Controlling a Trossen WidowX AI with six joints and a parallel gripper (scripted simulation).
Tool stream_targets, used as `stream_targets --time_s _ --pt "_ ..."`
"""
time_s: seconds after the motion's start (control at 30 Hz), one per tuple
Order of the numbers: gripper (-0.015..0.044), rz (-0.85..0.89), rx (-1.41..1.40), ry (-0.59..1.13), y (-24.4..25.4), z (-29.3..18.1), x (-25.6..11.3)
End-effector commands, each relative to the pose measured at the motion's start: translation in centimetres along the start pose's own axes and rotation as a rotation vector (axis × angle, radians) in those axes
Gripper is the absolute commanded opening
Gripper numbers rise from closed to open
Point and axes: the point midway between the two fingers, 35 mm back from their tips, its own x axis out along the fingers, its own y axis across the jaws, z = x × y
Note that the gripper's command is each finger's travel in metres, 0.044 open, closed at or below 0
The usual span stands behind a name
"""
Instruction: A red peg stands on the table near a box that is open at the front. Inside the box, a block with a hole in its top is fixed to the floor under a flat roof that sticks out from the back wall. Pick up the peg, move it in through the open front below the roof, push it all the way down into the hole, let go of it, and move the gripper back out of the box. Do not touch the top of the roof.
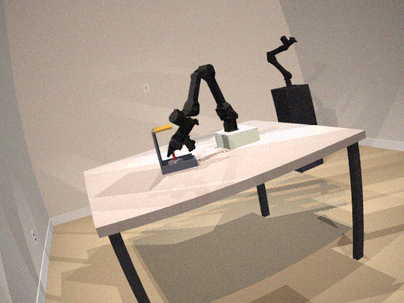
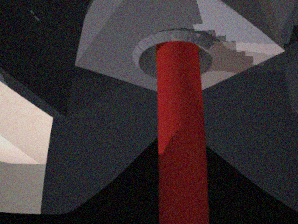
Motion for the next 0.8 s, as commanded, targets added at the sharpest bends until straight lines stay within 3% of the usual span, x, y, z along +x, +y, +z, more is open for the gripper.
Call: stream_targets --time_s 0.0,0.27,0.77 --pt "0.0026 0.0 0.0 0.0 0.0 0.0 0.0" --pt "0.022 0.0 0.0 0.0 0.0 0.0 0.0" --pt "0.022 0.002 -0.009 -0.019 0.4 2.8 -3.0"
